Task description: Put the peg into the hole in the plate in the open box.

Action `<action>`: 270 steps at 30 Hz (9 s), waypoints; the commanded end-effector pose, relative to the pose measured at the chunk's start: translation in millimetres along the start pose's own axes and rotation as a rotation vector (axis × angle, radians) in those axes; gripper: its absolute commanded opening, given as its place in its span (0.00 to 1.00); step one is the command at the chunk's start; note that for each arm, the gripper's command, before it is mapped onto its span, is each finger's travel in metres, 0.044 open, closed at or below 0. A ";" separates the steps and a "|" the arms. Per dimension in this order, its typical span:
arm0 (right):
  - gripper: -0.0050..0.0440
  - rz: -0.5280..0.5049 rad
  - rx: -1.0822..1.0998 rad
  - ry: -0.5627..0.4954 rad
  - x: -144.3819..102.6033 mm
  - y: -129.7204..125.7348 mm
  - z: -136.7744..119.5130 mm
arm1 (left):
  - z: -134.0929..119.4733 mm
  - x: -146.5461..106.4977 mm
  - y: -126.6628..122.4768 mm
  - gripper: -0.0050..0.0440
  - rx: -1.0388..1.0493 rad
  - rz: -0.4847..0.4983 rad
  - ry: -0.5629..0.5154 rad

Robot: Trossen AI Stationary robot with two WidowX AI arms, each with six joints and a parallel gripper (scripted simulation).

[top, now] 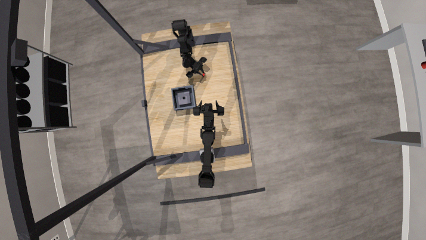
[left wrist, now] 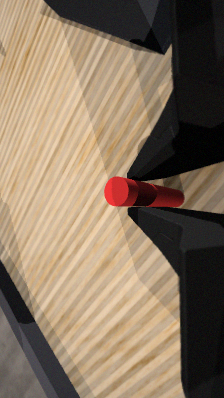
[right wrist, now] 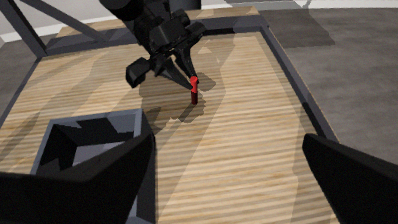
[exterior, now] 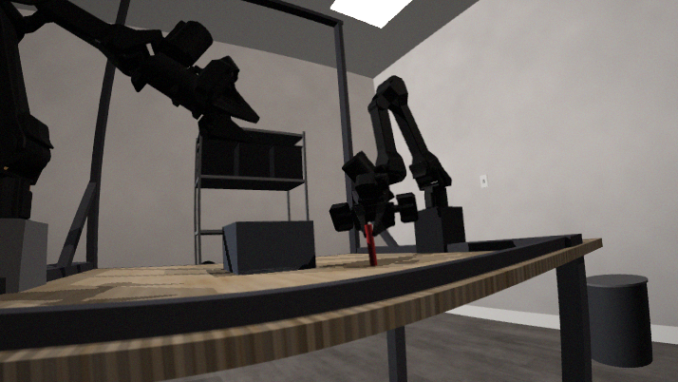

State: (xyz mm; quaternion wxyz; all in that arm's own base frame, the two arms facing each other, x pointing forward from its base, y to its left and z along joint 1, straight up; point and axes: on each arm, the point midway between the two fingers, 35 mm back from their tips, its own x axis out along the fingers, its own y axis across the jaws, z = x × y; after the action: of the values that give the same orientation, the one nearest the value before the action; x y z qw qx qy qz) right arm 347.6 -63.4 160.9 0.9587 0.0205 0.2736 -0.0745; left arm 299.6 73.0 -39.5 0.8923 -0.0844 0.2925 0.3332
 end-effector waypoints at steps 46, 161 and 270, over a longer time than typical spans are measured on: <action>1.00 0.000 0.001 -0.018 -2.7 -0.3 5.7 | 26.6 -66.2 -1.4 0.96 0.056 -0.102 0.123; 1.00 0.000 0.001 -0.018 -2.7 -0.3 5.7 | 28.4 7.2 3.1 0.18 -0.112 0.012 0.585; 1.00 0.336 -0.207 -0.007 -203.6 69.8 -19.9 | 82.5 -18.2 -230.8 0.16 -0.107 0.023 0.582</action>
State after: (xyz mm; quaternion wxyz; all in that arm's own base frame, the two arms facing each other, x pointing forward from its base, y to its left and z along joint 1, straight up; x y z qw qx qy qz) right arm 177.5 34.2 247.0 0.9541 -0.0336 0.2741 0.1162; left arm 469.5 -81.4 22.9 0.7521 -0.2171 0.5331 0.3211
